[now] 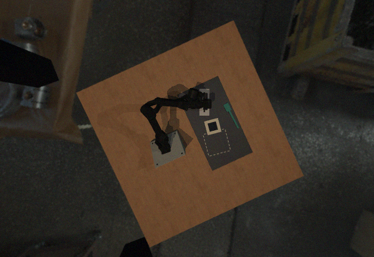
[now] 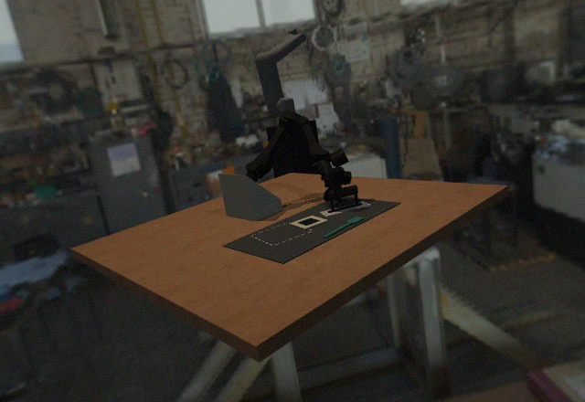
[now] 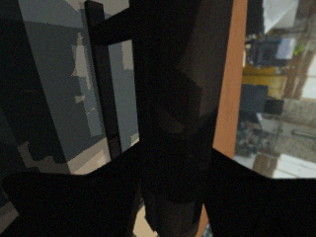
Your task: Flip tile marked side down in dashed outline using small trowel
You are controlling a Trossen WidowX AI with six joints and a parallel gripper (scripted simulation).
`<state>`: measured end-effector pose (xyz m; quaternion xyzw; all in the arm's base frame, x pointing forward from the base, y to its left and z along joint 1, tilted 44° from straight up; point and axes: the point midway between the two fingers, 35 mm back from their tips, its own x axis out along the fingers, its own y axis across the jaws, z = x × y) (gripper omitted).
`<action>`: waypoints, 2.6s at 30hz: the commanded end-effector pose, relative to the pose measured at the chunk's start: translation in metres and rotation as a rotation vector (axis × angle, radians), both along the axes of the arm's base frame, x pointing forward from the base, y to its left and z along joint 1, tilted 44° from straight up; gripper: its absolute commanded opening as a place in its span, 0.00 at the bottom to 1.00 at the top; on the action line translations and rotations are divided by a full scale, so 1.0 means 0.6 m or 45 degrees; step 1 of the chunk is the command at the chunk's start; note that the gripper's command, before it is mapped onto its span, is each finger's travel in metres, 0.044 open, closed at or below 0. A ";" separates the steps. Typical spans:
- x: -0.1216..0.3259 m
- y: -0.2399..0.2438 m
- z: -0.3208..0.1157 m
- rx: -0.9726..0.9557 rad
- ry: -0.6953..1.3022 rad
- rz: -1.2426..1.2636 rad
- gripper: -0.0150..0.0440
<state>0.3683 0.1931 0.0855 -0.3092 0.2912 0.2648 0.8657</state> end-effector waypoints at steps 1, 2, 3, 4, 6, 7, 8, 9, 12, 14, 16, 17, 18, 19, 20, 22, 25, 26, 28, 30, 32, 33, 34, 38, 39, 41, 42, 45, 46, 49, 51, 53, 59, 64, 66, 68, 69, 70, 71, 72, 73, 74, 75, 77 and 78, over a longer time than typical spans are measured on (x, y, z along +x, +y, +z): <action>0.002 0.002 0.002 0.005 -0.006 0.005 0.25; 0.002 0.002 0.002 0.005 -0.006 0.005 0.25; 0.002 0.001 0.004 0.005 -0.005 0.005 0.25; 0.003 -0.003 0.008 0.004 -0.005 0.004 0.25; 0.005 -0.019 0.024 0.002 -0.004 0.003 0.25; 0.006 -0.029 0.033 0.001 -0.003 0.003 0.25; 0.006 -0.038 0.042 0.000 -0.002 0.002 0.25; 0.006 -0.047 0.051 -0.001 -0.002 0.001 0.25; 0.005 -0.068 0.071 -0.003 -0.001 0.000 0.25; 0.005 -0.069 0.072 -0.003 -0.001 0.000 0.25; 0.005 -0.069 0.072 -0.003 -0.001 0.000 0.25; 0.005 -0.069 0.072 -0.003 -0.001 0.000 0.25; 0.006 -0.070 0.071 -0.001 -0.004 0.003 0.25; 0.008 -0.070 0.069 0.006 -0.011 0.010 0.25; 0.011 -0.071 0.065 0.017 -0.024 0.023 0.25; 0.018 -0.073 0.055 0.043 -0.057 0.056 0.25; 0.025 -0.078 0.042 0.079 -0.111 0.105 0.25; 0.027 -0.080 0.038 0.089 -0.131 0.121 0.25; 0.030 -0.085 0.030 0.109 -0.170 0.155 0.25; 0.031 -0.089 0.024 0.126 -0.212 0.188 0.25; 0.031 -0.093 0.020 0.136 -0.240 0.210 0.25; 0.031 -0.093 0.019 0.137 -0.244 0.213 0.25; 0.031 -0.093 0.019 0.137 -0.244 0.213 0.25; 0.031 -0.093 0.019 0.137 -0.244 0.213 0.25; 0.031 -0.093 0.019 0.137 -0.244 0.213 0.25; 0.032 -0.091 0.016 0.137 -0.244 0.213 0.25; 0.032 -0.089 0.014 0.137 -0.244 0.213 0.25; 0.032 -0.084 0.008 0.138 -0.243 0.213 0.25; 0.032 -0.082 0.006 0.138 -0.243 0.213 0.25; 0.033 -0.077 0.000 0.138 -0.243 0.213 0.25; 0.033 -0.073 -0.005 0.138 -0.243 0.213 0.25; 0.033 -0.070 -0.009 0.138 -0.243 0.213 0.25; 0.032 -0.060 -0.021 0.139 -0.243 0.213 0.25; 0.031 -0.052 -0.031 0.139 -0.243 0.213 0.25; 0.031 -0.050 -0.033 0.139 -0.243 0.213 0.25; 0.031 -0.052 -0.034 0.139 -0.243 0.213 0.25; 0.031 -0.053 -0.035 0.139 -0.243 0.213 0.25; 0.031 -0.055 -0.037 0.139 -0.243 0.213 0.25; 0.031 -0.057 -0.039 0.139 -0.243 0.213 0.25; 0.031 -0.059 -0.041 0.139 -0.243 0.213 0.25; 0.031 -0.061 -0.043 0.138 -0.242 0.213 0.25; 0.031 -0.063 -0.045 0.138 -0.242 0.213 0.25; 0.031 -0.065 -0.047 0.138 -0.242 0.213 0.25; 0.031 -0.069 -0.051 0.138 -0.242 0.213 0.25; 0.031 -0.071 -0.053 0.138 -0.242 0.213 0.25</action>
